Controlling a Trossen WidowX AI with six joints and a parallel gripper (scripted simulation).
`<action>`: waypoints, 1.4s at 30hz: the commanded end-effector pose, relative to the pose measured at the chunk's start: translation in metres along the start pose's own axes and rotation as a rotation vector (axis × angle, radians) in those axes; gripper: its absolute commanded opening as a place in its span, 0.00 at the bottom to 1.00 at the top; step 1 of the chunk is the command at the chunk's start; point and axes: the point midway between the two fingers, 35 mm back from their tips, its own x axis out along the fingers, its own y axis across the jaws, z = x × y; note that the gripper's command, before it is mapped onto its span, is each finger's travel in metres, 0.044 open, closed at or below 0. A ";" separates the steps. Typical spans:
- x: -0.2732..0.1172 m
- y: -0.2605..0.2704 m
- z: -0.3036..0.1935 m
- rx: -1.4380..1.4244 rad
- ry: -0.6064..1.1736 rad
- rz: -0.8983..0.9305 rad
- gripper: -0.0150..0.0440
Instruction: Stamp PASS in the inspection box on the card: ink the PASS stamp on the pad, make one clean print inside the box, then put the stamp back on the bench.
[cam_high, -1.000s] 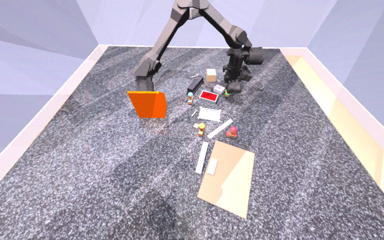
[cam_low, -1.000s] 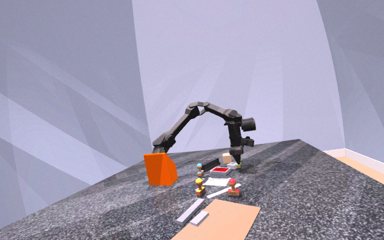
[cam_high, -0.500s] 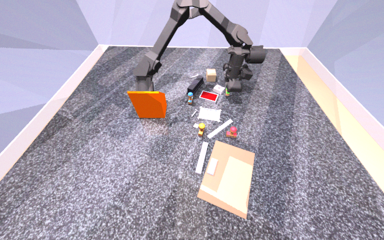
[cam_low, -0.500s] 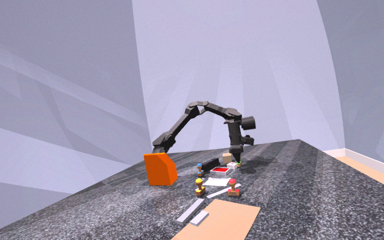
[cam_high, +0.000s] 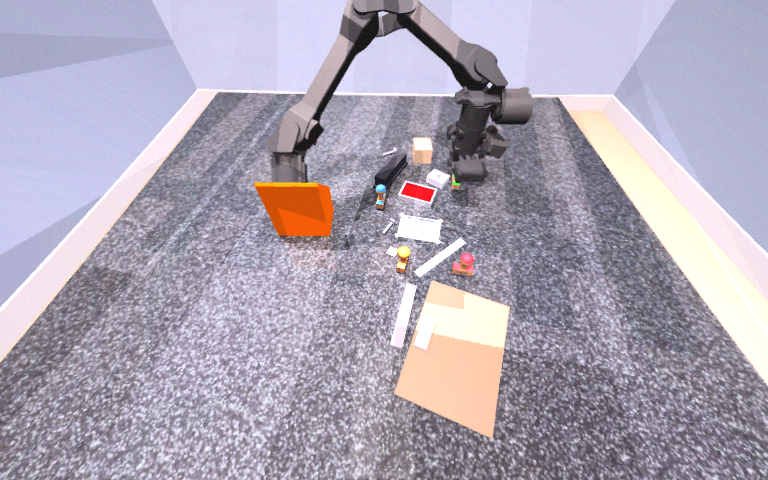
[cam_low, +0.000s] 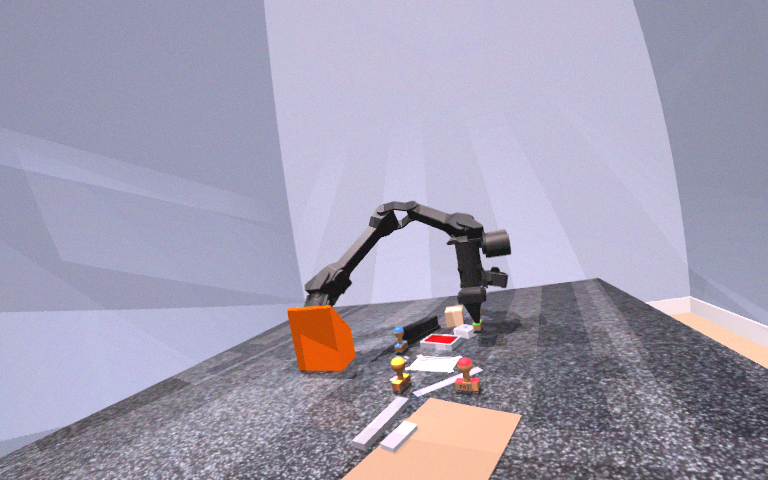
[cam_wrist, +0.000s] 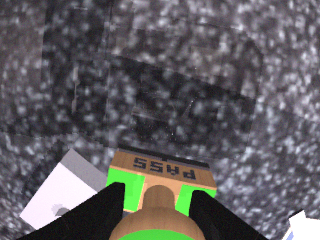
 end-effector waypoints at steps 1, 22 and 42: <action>-0.003 0.001 0.001 -0.008 -0.004 0.003 0.25; -0.014 0.001 0.001 -0.008 -0.004 0.005 0.25; -0.024 0.001 0.001 -0.008 -0.004 0.007 0.25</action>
